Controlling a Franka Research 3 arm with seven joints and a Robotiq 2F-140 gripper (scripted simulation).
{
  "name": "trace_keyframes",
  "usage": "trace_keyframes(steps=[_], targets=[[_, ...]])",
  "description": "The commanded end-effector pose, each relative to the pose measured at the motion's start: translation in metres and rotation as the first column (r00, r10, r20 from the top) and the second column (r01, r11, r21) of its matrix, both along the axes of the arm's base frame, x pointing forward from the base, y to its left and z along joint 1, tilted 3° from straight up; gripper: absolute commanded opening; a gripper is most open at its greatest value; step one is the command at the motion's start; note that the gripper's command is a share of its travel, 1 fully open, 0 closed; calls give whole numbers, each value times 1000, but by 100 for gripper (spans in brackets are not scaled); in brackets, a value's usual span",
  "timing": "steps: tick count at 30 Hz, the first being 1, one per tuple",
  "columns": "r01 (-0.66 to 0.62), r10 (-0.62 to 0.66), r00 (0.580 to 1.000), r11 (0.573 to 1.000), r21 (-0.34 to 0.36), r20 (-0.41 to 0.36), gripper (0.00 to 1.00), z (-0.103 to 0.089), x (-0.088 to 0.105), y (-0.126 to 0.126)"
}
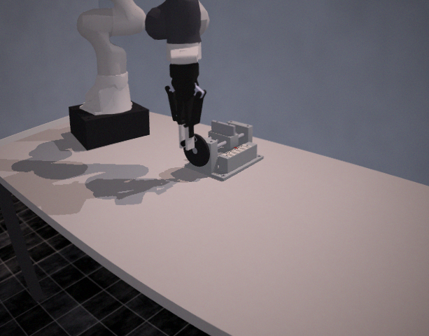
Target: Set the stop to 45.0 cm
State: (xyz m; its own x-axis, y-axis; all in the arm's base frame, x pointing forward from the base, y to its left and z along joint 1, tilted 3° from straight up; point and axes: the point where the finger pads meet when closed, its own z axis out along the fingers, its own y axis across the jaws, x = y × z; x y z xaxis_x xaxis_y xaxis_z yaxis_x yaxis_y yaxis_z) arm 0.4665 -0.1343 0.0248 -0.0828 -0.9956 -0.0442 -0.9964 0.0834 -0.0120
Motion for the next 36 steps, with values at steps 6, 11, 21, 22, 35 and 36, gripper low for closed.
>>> trace_keyframes(steps=[6, 11, 21, 22, 35, 36], targets=[[4, -4, 1000, 1000, -1, 0, 4, -2, 10, 0], [4, -4, 1000, 1000, -1, 0, 4, -5, 17, -1], [4, -4, 1000, 1000, -1, 0, 4, -13, 27, -1], [4, -4, 1000, 1000, -1, 0, 4, -13, 27, -1], [4, -4, 1000, 1000, -1, 0, 4, -24, 33, -2], [4, -4, 1000, 1000, -1, 0, 4, -25, 34, -1]])
